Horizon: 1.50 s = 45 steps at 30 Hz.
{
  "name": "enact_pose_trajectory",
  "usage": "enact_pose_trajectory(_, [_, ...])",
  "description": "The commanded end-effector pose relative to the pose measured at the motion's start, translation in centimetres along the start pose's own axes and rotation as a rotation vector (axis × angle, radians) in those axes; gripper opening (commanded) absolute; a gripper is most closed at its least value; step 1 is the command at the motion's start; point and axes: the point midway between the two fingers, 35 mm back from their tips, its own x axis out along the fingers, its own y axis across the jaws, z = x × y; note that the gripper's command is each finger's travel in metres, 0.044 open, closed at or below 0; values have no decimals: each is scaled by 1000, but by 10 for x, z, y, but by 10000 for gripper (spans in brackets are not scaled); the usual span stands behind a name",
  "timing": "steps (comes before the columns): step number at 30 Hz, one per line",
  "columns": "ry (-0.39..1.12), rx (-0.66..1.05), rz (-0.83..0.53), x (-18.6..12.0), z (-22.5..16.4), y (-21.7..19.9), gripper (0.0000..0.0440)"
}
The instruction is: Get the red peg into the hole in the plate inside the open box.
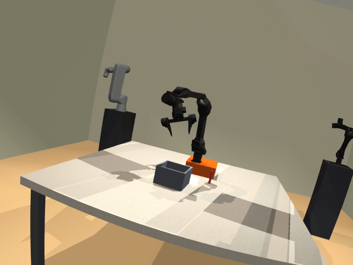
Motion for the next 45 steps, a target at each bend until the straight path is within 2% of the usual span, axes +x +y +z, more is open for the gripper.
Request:
enact_pose_trajectory(1, [80, 133, -42, 7, -16, 36, 440])
enact_pose_trajectory(11, [221, 419, -144, 21, -61, 89, 440])
enact_pose_trajectory(24, [345, 771, -372, 42, -131, 128, 440])
enact_pose_trajectory(36, [347, 989, -599, 74, -190, 141, 440])
enact_pose_trajectory(45, [303, 1089, -694, 110, -220, 141, 440])
